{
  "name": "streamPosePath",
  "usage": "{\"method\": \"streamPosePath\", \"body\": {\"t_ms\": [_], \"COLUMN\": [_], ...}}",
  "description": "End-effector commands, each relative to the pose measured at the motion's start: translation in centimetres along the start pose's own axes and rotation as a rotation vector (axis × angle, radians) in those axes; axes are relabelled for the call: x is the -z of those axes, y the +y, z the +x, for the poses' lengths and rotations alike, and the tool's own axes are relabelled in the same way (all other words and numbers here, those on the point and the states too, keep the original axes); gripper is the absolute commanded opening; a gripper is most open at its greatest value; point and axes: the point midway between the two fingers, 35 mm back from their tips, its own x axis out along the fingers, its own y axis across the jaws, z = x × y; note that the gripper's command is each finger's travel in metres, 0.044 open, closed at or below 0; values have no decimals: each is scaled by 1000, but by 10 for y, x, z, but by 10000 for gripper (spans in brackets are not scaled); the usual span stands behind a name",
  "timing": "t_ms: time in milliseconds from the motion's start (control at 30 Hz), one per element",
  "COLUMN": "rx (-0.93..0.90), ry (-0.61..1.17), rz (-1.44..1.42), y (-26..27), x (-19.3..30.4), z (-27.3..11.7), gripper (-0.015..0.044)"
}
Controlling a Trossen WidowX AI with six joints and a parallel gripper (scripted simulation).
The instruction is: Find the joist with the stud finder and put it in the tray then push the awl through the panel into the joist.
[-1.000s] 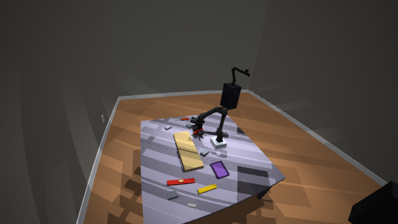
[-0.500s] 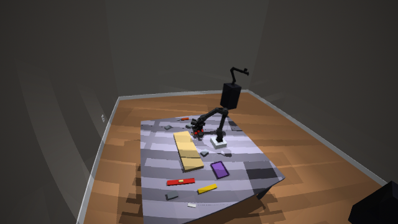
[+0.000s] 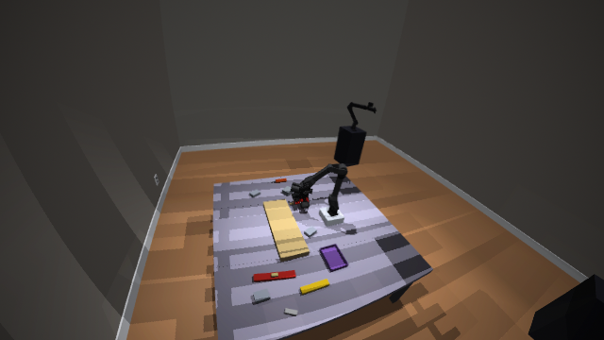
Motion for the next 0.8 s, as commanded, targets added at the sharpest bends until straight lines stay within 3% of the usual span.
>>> {"method": "streamPosePath", "body": {"t_ms": [0,767], "rx": [35,245], "ry": [-1,0], "rz": [10,27], "y": [-1,5], "x": [0,0], "z": [0,1], "gripper": [0,0]}}
